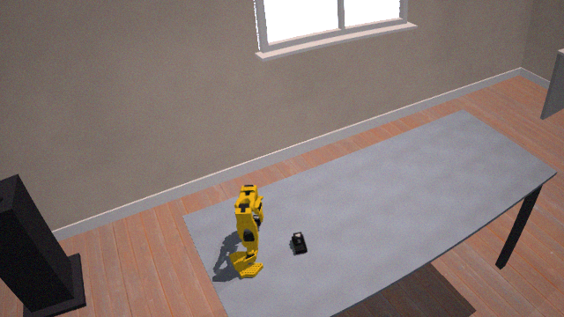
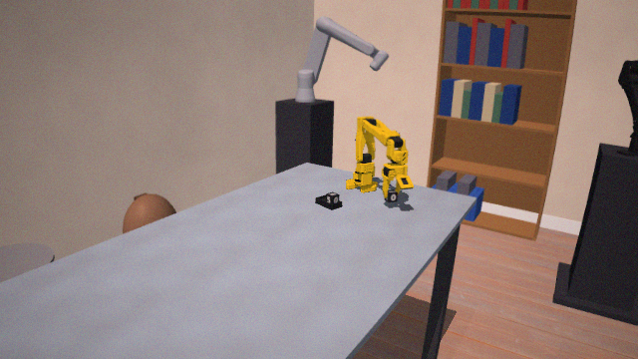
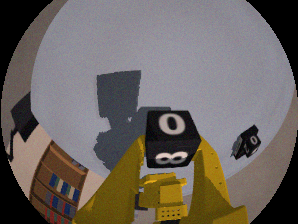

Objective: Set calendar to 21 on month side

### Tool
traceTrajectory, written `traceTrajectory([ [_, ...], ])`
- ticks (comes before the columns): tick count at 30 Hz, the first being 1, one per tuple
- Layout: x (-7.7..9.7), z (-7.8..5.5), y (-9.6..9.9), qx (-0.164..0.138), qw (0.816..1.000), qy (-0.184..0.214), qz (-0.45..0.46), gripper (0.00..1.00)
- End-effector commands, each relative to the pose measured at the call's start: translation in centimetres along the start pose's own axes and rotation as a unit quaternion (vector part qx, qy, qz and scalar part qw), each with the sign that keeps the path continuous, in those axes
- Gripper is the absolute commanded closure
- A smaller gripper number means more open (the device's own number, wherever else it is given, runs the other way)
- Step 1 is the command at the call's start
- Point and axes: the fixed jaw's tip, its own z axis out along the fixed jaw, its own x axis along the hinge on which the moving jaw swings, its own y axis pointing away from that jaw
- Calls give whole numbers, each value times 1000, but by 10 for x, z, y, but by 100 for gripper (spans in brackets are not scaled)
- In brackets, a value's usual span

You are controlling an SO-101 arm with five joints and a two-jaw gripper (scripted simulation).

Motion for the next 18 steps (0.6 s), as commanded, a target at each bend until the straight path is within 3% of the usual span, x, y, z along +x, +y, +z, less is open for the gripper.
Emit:
traceTrajectory([
  [1, -2, -1, 2, -3, 1000, -10, 2, 100],
  [18, -3, 5, 2, -3, 1000, -10, 2, 100],
])
